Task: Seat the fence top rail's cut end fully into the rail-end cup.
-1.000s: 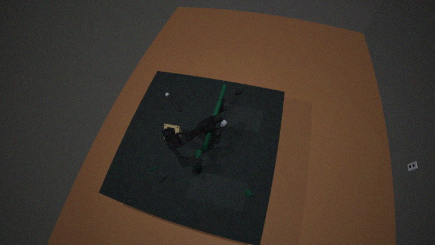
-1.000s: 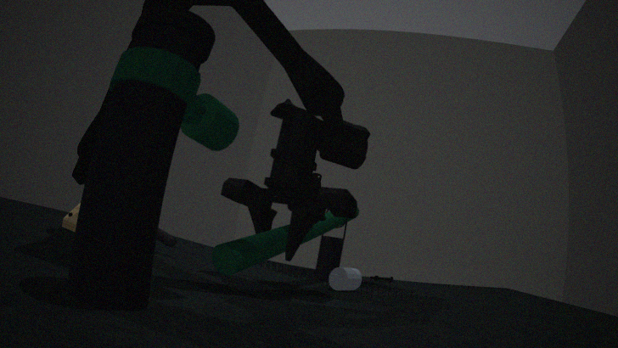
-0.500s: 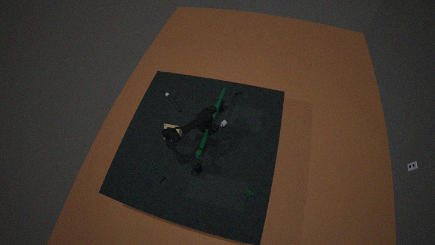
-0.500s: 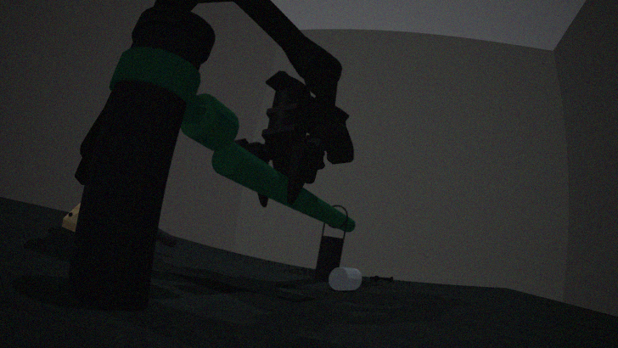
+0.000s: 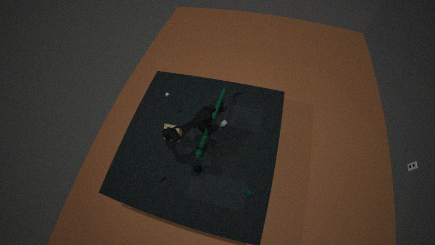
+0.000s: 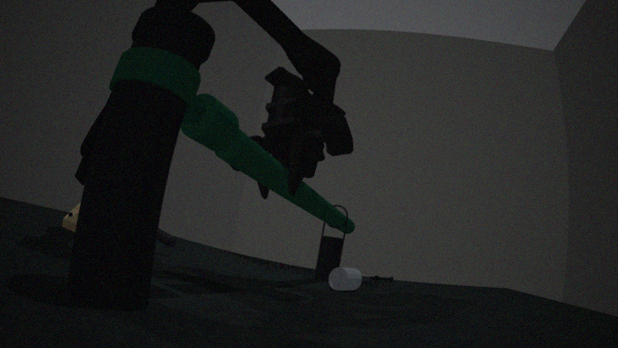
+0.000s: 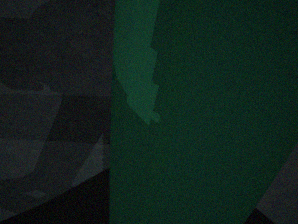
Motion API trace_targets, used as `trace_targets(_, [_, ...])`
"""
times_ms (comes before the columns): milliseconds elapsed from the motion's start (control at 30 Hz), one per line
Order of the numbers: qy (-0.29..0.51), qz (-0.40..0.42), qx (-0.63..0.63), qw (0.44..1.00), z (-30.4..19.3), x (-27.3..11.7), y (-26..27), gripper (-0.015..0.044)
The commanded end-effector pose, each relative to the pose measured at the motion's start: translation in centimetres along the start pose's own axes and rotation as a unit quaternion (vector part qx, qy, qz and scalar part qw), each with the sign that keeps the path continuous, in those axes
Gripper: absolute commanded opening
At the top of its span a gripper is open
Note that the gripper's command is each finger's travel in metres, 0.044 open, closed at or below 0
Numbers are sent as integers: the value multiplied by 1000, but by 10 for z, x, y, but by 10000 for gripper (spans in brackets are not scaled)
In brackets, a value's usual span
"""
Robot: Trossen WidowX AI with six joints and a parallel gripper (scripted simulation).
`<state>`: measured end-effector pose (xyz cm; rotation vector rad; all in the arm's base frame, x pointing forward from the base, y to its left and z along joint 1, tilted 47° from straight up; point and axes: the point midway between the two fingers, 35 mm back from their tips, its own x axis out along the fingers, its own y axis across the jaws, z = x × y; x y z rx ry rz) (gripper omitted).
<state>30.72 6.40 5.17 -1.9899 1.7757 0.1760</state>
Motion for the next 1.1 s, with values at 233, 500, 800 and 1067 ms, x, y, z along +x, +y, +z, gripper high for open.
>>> trace_targets(233, [0, -1, 0, 1000, -2, -1, -3, 0])
trace_targets(500, [0, -1, 0, 1000, -4, -1, -5, 0])
trace_targets(800, [0, -1, 0, 1000, -5, 0, -6, 0])
trace_targets(1067, [0, -1, 0, 1000, -5, 0, -7, 0])
